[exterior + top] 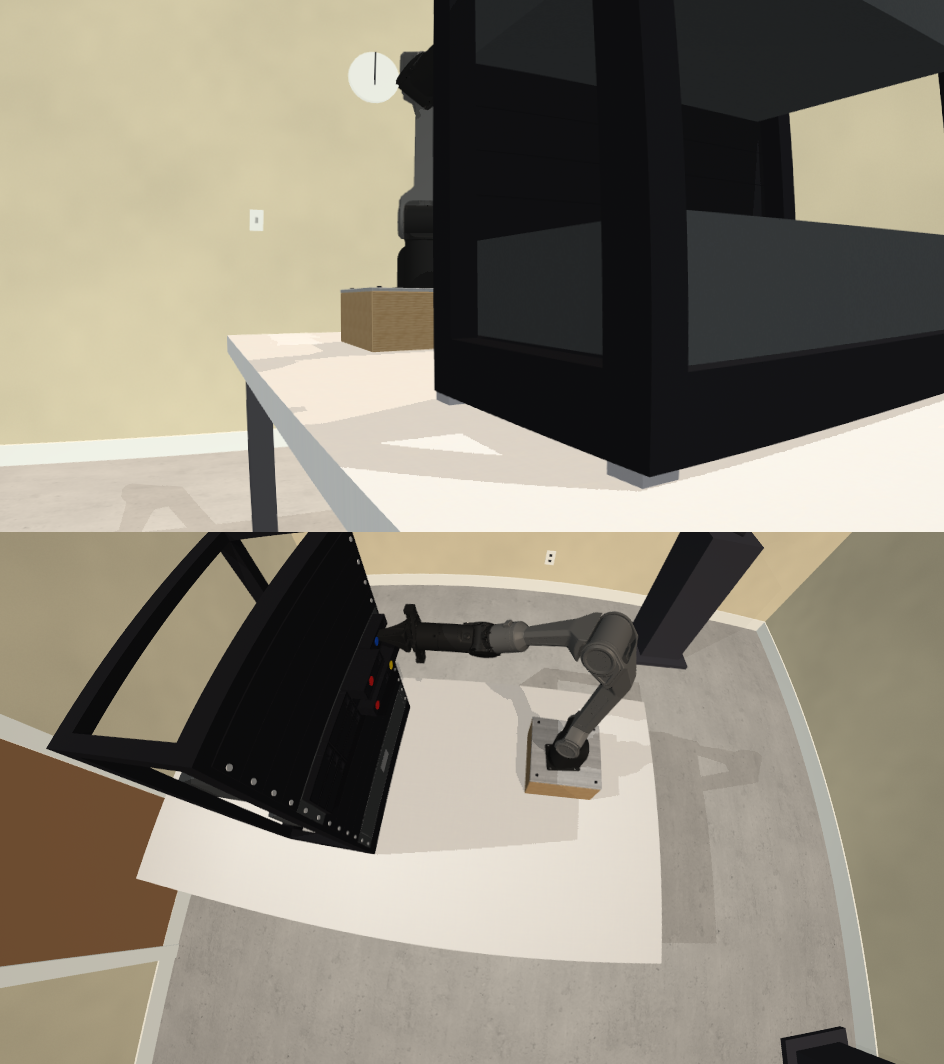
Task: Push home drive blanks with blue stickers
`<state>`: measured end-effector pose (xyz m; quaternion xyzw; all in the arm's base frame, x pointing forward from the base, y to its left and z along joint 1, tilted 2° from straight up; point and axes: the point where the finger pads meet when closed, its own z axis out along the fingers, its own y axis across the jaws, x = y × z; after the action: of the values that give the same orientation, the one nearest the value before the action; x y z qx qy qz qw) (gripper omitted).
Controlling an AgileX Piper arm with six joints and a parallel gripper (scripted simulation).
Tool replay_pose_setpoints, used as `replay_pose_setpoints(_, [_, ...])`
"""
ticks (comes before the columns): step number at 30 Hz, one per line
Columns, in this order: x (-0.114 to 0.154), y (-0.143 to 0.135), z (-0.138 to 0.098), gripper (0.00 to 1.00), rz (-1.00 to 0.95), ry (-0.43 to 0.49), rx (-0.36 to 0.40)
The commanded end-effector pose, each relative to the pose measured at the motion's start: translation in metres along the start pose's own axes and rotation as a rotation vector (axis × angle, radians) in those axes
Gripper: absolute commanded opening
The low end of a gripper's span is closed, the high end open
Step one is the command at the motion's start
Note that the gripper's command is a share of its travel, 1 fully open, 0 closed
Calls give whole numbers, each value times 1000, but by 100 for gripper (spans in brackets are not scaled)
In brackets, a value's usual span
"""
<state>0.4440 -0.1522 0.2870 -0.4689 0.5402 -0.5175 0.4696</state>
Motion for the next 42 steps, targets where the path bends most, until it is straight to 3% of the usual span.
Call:
replay_pose_setpoints(1, [1, 0, 2, 0, 0, 1, -1])
replay_pose_setpoints(42, [1, 1, 10, 0, 0, 1, -1])
